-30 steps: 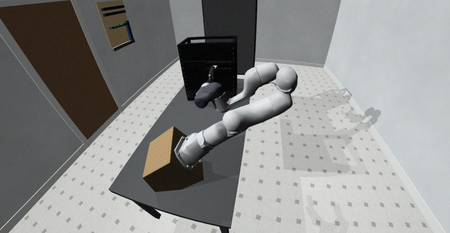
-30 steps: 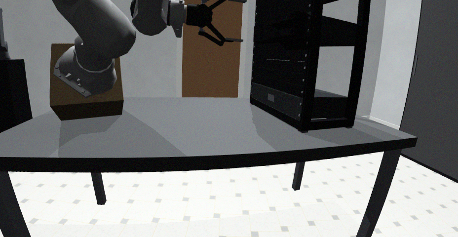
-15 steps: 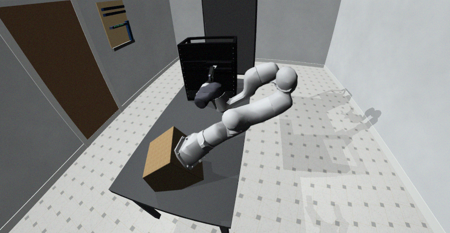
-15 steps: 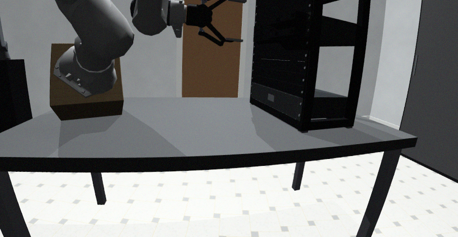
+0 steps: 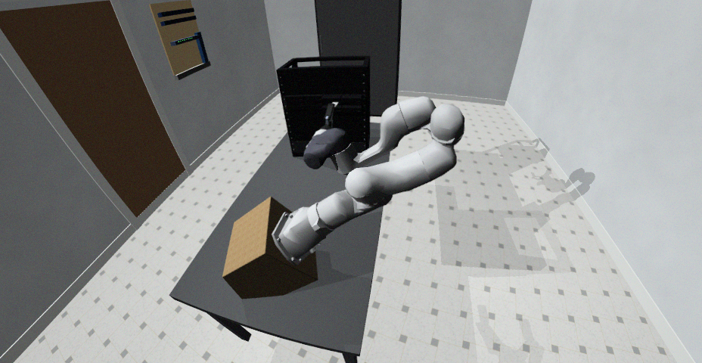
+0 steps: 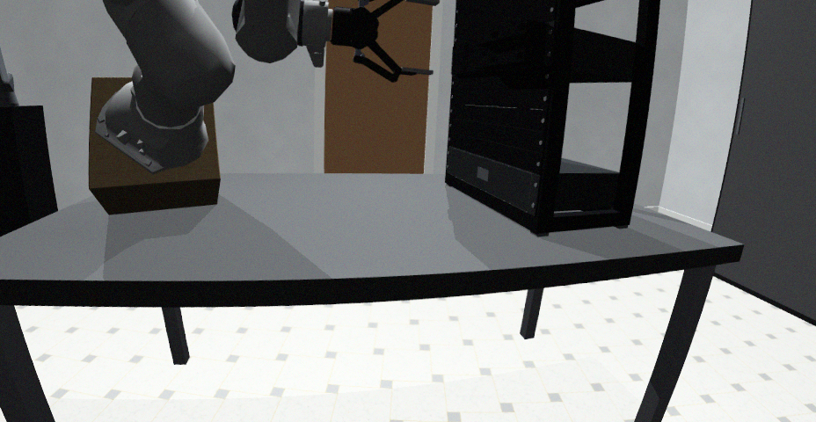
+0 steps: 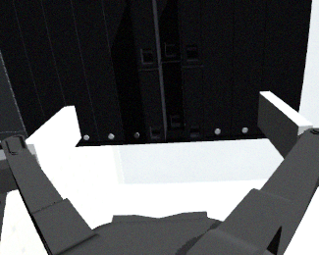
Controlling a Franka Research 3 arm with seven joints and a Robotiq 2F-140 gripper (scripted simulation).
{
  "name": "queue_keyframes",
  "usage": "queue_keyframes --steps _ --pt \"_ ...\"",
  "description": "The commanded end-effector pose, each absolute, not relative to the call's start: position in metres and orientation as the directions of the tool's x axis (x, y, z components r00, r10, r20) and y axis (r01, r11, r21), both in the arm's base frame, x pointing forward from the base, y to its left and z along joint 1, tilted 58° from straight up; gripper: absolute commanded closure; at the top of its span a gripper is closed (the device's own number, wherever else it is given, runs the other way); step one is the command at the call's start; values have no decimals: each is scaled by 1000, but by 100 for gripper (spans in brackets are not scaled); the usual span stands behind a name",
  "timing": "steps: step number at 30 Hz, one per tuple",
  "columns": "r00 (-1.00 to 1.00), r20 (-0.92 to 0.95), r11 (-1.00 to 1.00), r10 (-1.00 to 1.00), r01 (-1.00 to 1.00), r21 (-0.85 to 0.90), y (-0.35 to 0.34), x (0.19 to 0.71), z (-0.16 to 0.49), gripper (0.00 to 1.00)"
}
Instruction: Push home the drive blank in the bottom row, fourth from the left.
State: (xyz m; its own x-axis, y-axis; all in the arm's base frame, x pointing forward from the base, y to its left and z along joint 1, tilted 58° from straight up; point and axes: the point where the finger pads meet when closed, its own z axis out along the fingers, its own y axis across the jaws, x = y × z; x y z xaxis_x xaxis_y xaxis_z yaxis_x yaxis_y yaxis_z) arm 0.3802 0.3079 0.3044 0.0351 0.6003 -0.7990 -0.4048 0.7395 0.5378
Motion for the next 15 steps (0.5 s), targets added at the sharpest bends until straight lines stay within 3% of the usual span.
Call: queue_keyframes --steps 1,15 --pt "-31 -815 724 579 -440 531 306 380 304 0" --pt "-31 -815 724 579 -440 531 306 384 307 0"
